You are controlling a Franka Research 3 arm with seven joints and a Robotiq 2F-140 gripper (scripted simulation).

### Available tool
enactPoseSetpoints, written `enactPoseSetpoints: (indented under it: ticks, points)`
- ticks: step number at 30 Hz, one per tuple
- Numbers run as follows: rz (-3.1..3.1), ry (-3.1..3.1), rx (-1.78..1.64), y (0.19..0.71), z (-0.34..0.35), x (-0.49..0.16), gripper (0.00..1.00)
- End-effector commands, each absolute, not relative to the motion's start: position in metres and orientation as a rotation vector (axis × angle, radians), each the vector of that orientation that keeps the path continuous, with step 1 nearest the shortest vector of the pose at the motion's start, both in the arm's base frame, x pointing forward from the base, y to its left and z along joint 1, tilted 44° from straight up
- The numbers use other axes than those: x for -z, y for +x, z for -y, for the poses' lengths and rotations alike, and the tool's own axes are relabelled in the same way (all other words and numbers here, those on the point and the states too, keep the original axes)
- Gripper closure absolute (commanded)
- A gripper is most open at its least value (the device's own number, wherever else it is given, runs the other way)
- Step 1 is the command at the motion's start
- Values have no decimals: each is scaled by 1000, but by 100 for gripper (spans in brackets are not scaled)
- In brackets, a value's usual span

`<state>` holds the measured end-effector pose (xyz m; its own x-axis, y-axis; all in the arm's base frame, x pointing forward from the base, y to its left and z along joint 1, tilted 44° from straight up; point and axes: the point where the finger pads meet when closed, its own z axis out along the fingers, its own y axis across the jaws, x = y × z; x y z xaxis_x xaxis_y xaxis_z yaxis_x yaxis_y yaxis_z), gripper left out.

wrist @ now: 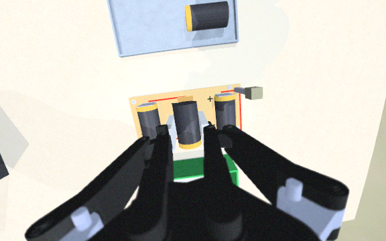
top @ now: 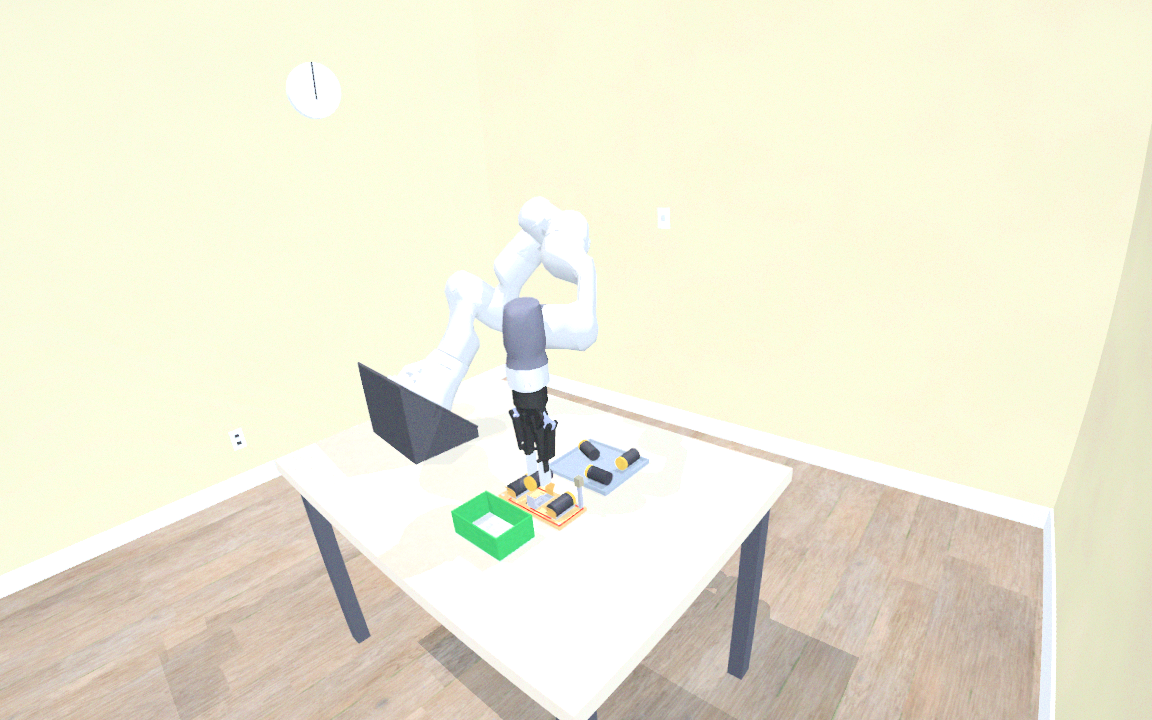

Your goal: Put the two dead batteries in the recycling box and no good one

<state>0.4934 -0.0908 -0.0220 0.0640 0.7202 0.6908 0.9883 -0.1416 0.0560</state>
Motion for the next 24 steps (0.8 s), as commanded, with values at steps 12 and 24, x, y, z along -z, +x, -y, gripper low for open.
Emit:
enactPoseSetpoints:
  ticks: [12,24]
  points:
    - [1695,-1922,827,495,91,21,84]
    - [1695,-1922,827,497,82,30,84]
